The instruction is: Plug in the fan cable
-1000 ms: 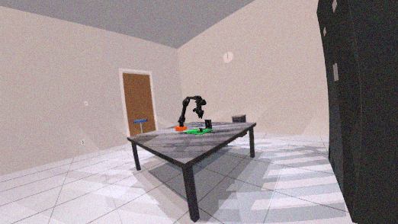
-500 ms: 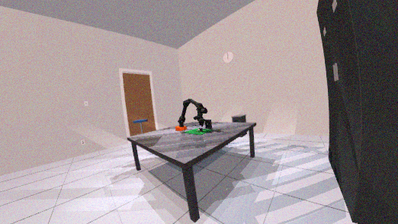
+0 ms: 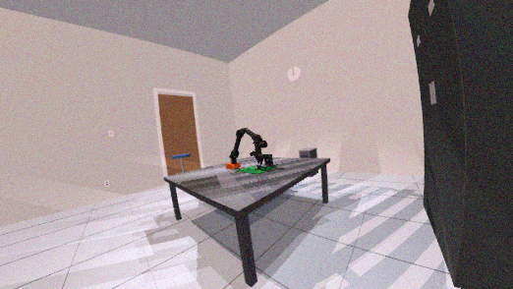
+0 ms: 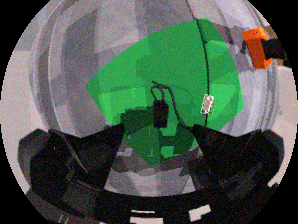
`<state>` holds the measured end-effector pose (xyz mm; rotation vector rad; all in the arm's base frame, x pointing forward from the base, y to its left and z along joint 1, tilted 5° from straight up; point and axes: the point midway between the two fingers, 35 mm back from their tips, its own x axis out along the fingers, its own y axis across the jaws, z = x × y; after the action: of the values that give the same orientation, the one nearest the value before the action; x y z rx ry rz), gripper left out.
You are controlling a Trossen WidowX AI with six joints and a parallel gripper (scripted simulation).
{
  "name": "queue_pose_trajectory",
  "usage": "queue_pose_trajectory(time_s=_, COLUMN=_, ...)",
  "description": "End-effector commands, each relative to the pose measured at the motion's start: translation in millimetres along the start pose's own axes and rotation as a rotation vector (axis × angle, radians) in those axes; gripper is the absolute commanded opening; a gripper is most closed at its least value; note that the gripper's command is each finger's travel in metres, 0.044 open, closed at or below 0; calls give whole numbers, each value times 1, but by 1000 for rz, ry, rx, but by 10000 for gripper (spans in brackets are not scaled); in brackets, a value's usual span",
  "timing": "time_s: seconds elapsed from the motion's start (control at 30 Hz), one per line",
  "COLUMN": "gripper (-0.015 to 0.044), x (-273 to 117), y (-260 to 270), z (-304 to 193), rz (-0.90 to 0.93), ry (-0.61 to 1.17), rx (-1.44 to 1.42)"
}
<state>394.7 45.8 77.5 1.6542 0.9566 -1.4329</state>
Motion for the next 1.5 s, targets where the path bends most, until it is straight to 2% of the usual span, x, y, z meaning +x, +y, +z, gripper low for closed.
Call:
queue_pose_trajectory(time_s=0.0, gripper=440, x=10, y=-1, z=1, rz=-6, ry=-8, rx=5)
queue_pose_trajectory(time_s=0.83, gripper=440, x=40, y=-2, z=2, rz=-6, ry=-8, rx=5)
queue_pose_trajectory(time_s=1.37, gripper=20, x=38, y=-1, z=1, rz=-4, ry=-3, rx=0)
queue_pose_trajectory(time_s=1.4, gripper=0, x=38, y=-1, z=1, rz=-4, ry=-3, rx=0)
queue_pose_trajectory(time_s=1.47, gripper=0, x=38, y=-1, z=1, rz=-4, ry=-3, rx=0)
